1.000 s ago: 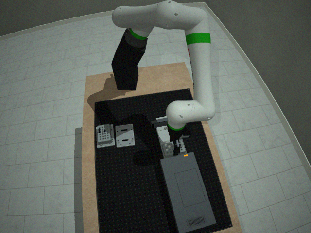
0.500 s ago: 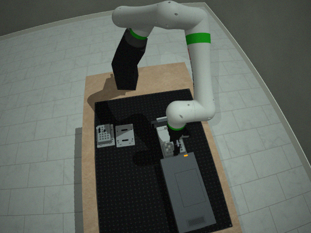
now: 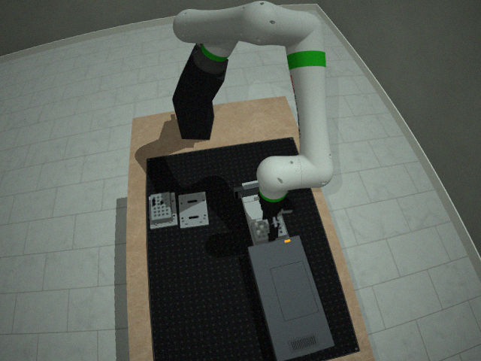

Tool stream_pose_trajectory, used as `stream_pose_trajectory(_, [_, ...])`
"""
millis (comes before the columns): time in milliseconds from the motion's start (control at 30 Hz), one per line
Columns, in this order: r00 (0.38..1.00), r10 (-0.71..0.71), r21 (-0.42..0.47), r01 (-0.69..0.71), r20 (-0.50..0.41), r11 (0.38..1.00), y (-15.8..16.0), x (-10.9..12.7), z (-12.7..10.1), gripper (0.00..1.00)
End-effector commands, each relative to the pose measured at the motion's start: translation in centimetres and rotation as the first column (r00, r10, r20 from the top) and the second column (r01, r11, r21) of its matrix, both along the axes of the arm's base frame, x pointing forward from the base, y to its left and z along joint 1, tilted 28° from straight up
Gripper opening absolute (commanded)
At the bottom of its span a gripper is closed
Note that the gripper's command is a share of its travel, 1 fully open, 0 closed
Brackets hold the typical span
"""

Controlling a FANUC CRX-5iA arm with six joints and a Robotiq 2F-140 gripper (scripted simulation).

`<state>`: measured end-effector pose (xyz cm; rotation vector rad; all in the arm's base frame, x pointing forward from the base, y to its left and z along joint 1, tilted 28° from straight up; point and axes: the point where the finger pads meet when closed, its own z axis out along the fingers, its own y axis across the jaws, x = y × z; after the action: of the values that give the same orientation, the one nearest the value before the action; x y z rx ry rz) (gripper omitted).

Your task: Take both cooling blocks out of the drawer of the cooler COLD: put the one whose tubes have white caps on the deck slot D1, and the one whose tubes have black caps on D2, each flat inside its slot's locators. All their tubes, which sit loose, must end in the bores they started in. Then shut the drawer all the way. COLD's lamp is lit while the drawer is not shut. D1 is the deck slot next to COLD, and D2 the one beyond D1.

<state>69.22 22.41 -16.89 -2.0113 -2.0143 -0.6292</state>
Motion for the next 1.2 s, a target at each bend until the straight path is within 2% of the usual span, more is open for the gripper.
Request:
stream_pose_trajectory(0, [1.000, -0.001, 0.000, 0.001, 0.002, 1.000, -0.05, 0.09, 0.11, 0.10])
stream_pose_trajectory(1167, [1.000, -0.001, 0.000, 0.001, 0.002, 1.000, -0.28, 0.01, 0.57, 0.10])
